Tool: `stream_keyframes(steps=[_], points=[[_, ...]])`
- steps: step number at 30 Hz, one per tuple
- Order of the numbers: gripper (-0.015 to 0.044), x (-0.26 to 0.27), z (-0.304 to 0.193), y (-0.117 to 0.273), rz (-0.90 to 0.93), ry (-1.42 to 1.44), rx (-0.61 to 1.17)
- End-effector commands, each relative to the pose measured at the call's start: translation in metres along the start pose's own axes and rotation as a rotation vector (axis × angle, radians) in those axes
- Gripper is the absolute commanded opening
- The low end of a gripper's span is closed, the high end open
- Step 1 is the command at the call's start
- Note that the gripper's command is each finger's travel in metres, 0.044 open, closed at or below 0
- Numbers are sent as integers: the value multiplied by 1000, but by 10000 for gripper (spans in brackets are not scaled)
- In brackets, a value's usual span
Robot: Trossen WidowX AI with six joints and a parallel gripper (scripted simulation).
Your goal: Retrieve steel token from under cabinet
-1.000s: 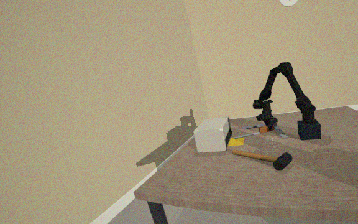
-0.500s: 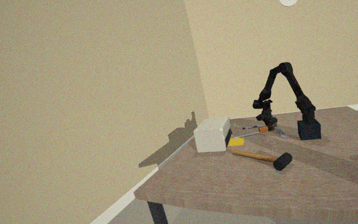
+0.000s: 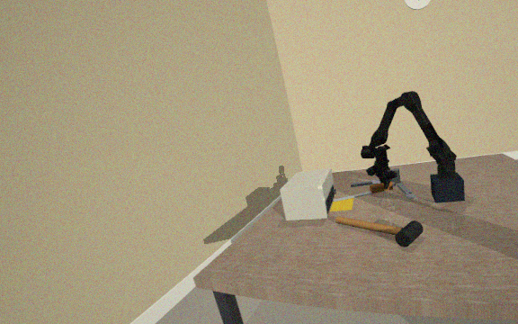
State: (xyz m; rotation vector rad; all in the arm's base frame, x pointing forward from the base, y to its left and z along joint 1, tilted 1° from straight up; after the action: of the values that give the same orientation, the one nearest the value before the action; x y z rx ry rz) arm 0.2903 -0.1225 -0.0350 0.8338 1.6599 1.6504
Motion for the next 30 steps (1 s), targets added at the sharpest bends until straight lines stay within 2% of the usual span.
stream_keyframes(steps=[1, 30], points=[[0, -2, 8, 0, -2, -2, 2], [0, -6, 52, 1, -1, -3, 0]])
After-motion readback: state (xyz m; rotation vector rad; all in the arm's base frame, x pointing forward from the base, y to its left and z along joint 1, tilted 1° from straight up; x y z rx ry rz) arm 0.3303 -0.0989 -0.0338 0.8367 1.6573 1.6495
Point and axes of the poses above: the point midway between the two fingers, 35 mm back from their tips, its own y axis back along the fingers, its own x axis across the jaws, z = x × y, the point moved 1 cm from there along y, back along the fingers, and after that the axes turned 5 degrees about y, right-handed, at the moved point
